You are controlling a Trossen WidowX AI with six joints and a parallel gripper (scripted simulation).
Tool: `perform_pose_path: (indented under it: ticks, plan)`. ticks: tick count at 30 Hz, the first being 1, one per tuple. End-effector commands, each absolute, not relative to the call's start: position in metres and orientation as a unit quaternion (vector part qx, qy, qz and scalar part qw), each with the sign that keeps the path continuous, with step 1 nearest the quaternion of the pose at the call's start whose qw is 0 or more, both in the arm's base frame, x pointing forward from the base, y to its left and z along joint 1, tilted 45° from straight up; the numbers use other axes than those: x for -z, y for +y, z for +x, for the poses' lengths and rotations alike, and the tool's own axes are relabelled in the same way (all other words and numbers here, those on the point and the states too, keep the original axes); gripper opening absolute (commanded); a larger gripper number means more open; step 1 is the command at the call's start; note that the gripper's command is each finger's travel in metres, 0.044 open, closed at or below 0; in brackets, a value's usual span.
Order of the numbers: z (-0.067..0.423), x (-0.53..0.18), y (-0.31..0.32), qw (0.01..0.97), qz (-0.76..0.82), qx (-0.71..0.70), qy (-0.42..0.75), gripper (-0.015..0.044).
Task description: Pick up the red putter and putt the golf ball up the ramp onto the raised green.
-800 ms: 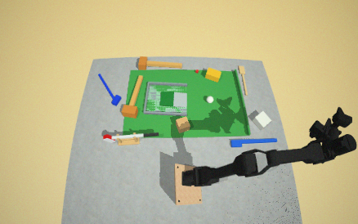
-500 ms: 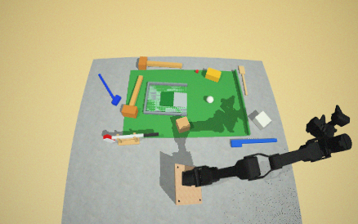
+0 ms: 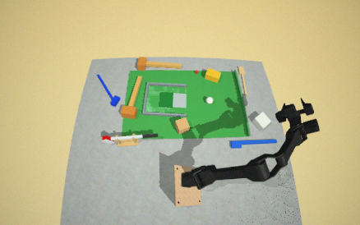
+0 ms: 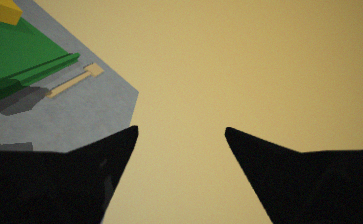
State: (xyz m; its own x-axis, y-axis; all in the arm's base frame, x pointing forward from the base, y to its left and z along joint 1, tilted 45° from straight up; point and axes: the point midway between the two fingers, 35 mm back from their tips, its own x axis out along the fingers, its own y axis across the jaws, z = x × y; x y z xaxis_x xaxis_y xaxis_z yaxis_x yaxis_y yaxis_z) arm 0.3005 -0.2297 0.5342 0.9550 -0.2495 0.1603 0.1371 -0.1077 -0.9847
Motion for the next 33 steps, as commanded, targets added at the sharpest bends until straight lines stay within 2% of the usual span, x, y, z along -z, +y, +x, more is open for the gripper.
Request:
perform_pose_path:
  ticks: [1, 8, 18, 25, 33]
  plan:
    - [0.335, -0.5, -0.221, 0.715, -0.69, 0.103, 0.046, 0.044]
    - [0.405, -0.418, -0.19, 0.784, -0.614, 0.006, 0.089, 0.044]
    - [0.472, -0.285, -0.089, 0.816, -0.526, -0.155, 0.182, 0.044]
    - [0.477, -0.185, -0.006, 0.788, -0.484, -0.257, 0.281, 0.044]
    - [0.448, -0.099, 0.076, 0.711, -0.493, -0.352, 0.356, 0.044]
